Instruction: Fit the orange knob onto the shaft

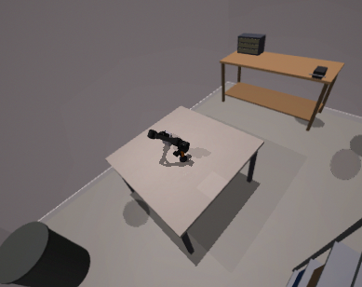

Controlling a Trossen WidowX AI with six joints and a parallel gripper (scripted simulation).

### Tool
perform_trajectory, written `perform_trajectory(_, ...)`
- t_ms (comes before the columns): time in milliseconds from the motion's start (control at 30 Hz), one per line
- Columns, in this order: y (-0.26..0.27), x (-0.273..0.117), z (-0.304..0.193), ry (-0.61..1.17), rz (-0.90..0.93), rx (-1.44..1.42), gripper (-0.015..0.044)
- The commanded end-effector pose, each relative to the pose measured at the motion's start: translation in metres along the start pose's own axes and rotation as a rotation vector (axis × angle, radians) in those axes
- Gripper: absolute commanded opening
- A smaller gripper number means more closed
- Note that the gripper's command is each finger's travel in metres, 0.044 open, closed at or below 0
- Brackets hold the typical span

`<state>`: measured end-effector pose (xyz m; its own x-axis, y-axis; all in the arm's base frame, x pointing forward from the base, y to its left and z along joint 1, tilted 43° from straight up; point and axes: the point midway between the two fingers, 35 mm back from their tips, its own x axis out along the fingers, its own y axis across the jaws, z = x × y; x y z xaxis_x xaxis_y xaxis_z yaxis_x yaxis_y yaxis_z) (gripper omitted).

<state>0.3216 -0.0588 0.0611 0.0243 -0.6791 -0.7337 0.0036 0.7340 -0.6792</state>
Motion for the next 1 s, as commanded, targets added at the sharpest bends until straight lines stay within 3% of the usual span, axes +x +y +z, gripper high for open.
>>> perform_trajectory(0,0.0001,0.0004,-0.0001,-0.001,-0.004,-0.092,0.0)
perform_trajectory(967,0.0004,0.004,-0.0006,-0.001,-0.004,-0.095,0.0)
